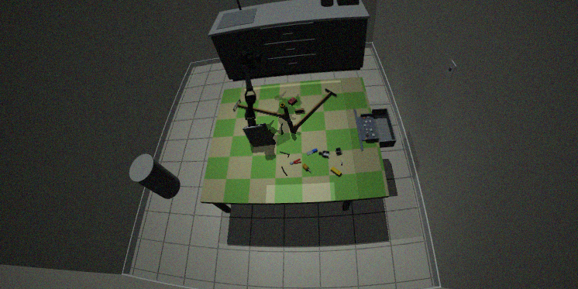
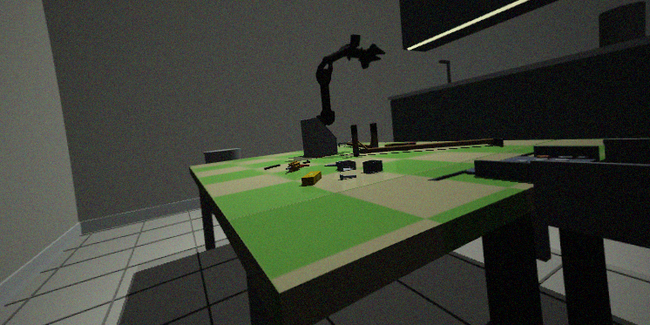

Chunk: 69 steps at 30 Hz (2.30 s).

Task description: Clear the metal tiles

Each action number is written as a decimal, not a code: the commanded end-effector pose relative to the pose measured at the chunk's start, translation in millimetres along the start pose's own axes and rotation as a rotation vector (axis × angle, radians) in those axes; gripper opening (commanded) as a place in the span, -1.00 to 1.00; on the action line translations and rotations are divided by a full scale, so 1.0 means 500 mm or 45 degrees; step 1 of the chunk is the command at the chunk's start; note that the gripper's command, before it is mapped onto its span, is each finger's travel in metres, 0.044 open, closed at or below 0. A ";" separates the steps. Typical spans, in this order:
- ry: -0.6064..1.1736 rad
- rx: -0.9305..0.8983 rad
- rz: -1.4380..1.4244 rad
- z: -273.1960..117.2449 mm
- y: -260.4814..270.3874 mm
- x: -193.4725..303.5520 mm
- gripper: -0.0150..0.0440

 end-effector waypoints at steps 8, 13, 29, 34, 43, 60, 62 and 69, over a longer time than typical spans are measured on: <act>-0.046 -0.001 0.278 0.005 0.062 -0.001 1.00; -0.076 0.000 0.406 0.014 0.087 -0.007 1.00; -0.100 0.000 0.495 0.024 0.093 -0.012 1.00; -0.100 0.000 0.495 0.024 0.093 -0.012 1.00; -0.100 0.000 0.495 0.024 0.093 -0.012 1.00; -0.092 0.014 0.336 0.026 0.058 -0.006 0.47; -0.089 0.020 0.266 0.027 0.043 -0.005 0.29; -0.086 0.040 0.021 0.036 -0.010 -0.005 -0.33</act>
Point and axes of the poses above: the point midway between the two fingers, 35 mm back from their tips, its own z axis out along the fingers, its own y axis across the jaws, x = y × z, the point moved 2 cm from there along -z, back along the fingers, and after that the axes turned 6 degrees about -z, right-handed, at the moved point
